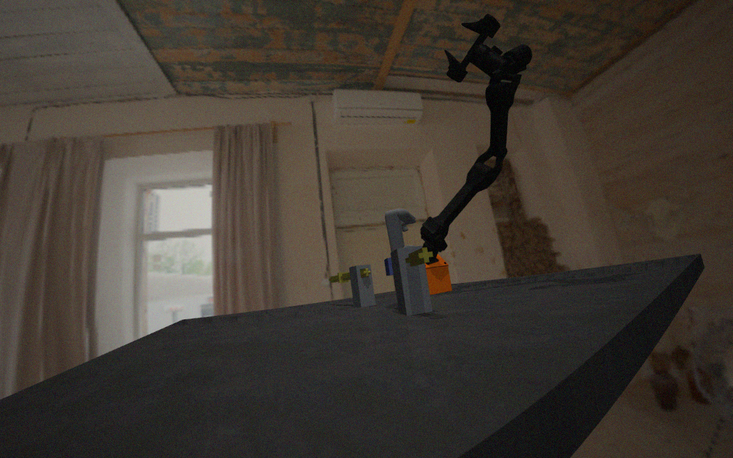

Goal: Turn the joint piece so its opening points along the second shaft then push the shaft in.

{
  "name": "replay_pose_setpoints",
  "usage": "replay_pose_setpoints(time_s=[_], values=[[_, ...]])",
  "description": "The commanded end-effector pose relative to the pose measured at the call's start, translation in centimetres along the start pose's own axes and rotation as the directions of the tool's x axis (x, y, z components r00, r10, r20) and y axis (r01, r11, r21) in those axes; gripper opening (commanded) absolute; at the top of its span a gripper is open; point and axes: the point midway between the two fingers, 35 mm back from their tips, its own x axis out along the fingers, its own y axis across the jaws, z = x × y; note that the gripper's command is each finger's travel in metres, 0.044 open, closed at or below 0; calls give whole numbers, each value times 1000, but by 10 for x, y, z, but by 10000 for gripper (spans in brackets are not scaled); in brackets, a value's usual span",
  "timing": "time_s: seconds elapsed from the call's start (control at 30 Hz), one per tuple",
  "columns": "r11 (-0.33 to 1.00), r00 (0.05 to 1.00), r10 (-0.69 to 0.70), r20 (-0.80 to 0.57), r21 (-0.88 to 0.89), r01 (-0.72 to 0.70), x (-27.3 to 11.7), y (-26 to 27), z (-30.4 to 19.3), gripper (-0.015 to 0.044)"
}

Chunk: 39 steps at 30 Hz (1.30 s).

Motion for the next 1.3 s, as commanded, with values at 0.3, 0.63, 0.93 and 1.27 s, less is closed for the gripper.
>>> replay_pose_setpoints(time_s=[0.3,0.63,0.93,1.27], values=[[998,975,-69,-209,-2,70,-10,-34,-46,440],[988,847,-151,-510,-39,152,-48,-83,-107,440],[974,659,-219,-720,-121,192,-103,-133,-147,440],[946,395,-320,-861,-270,178,-184,-209,-171,440]])
